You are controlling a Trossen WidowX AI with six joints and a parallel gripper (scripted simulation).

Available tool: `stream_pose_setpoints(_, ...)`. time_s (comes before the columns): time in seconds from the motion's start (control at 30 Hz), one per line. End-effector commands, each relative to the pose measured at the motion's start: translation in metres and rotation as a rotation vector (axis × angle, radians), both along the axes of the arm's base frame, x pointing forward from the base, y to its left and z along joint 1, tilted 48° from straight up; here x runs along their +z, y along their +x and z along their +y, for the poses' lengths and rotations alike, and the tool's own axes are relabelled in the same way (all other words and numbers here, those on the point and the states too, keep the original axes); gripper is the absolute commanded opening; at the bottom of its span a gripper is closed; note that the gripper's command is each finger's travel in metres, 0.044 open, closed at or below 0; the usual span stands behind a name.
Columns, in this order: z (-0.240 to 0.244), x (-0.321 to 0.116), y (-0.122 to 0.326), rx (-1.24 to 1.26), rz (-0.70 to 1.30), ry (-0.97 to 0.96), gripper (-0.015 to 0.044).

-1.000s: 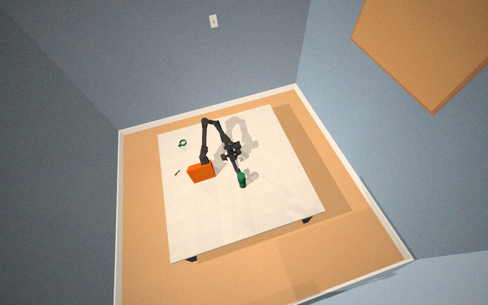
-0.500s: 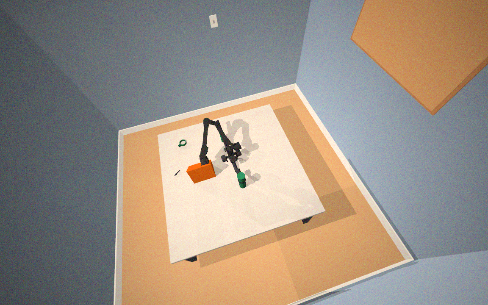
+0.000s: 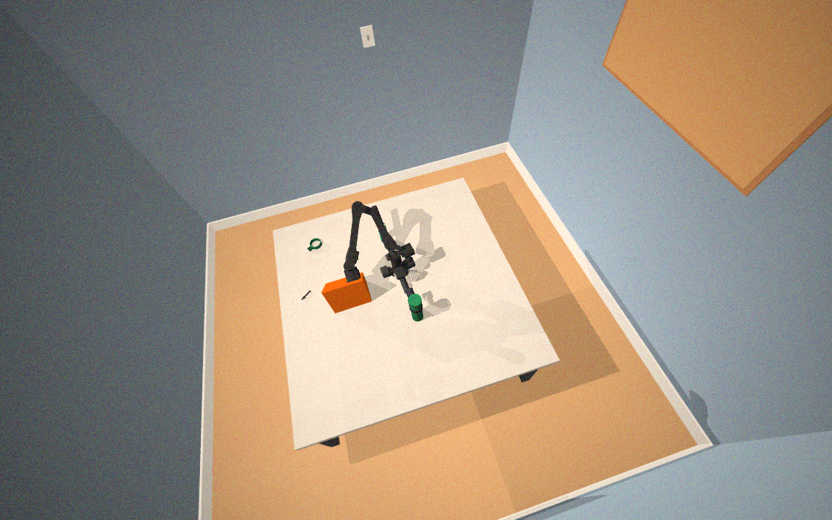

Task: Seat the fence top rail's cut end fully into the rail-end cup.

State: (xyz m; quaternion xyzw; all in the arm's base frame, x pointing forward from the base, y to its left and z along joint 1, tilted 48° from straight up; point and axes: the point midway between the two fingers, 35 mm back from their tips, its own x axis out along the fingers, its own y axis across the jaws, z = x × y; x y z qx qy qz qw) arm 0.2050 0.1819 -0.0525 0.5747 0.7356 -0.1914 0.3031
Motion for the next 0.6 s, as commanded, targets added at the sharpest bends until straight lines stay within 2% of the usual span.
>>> stream_pose_setpoints(0.0, 0.0004, -0.0011, -0.0013, -0.002, 0.010, 0.003, 0.0204)
stream_pose_setpoints(0.37, 0.0004, -0.0011, -0.0013, -0.002, 0.010, 0.003, 0.0130)
stream_pose_setpoints(0.53, -0.0026, 0.0019, 0.0010, -0.002, 0.010, 0.003, 0.0000)
stream_pose_setpoints(0.57, -0.0033, 0.0026, 0.0016, -0.002, 0.010, 0.003, 0.0000)
